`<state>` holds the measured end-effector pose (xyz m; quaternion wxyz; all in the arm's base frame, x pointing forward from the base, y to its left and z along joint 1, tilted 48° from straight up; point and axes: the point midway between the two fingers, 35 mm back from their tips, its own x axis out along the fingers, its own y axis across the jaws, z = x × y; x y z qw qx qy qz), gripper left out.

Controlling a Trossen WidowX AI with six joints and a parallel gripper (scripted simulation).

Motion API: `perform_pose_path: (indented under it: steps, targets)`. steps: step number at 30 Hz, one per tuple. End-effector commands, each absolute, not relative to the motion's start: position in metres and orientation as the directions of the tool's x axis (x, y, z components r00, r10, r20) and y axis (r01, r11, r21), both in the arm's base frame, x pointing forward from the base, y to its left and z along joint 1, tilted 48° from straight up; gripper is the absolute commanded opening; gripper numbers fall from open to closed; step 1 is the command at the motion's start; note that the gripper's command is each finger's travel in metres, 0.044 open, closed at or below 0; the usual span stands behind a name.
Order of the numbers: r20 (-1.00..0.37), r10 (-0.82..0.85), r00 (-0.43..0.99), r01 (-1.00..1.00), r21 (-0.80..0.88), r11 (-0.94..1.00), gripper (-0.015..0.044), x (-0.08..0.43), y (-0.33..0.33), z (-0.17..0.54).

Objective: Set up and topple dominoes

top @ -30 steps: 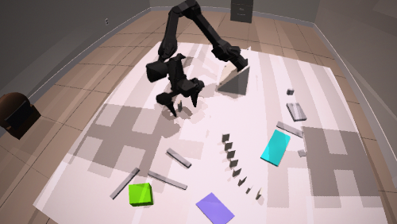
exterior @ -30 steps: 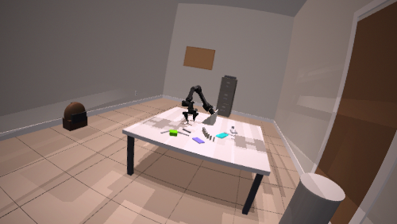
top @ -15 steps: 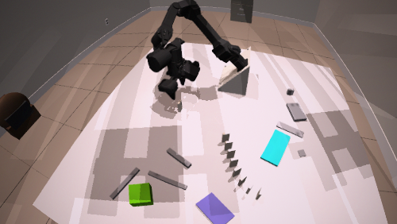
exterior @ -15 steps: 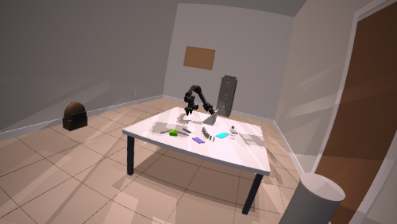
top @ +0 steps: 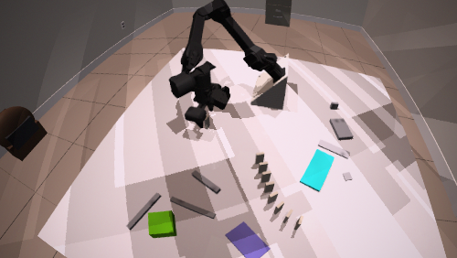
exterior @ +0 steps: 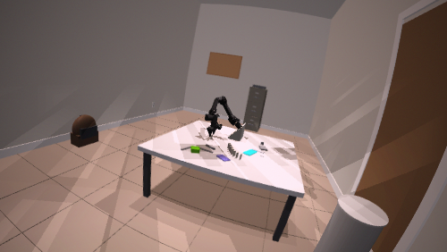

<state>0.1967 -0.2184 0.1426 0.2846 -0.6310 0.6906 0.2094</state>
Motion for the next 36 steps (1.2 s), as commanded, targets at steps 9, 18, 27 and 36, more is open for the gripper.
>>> perform_pose_path:
  steps: [9, 18, 27, 36]
  targets:
    - [-0.66, -0.751, -0.04, -0.992, -0.064, 0.11, 0.044, 0.196, -0.229, 0.131]
    - [-0.66, -0.751, -0.04, -0.992, -0.064, 0.11, 0.0204, 0.196, -0.229, 0.131]
    - [-0.66, -0.751, -0.04, -0.992, -0.064, 0.11, 0.0107, 0.196, -0.229, 0.131]
    - [-0.681, -0.731, -0.043, -0.991, -0.066, 0.119, 0.0107, 0.209, -0.188, 0.161]
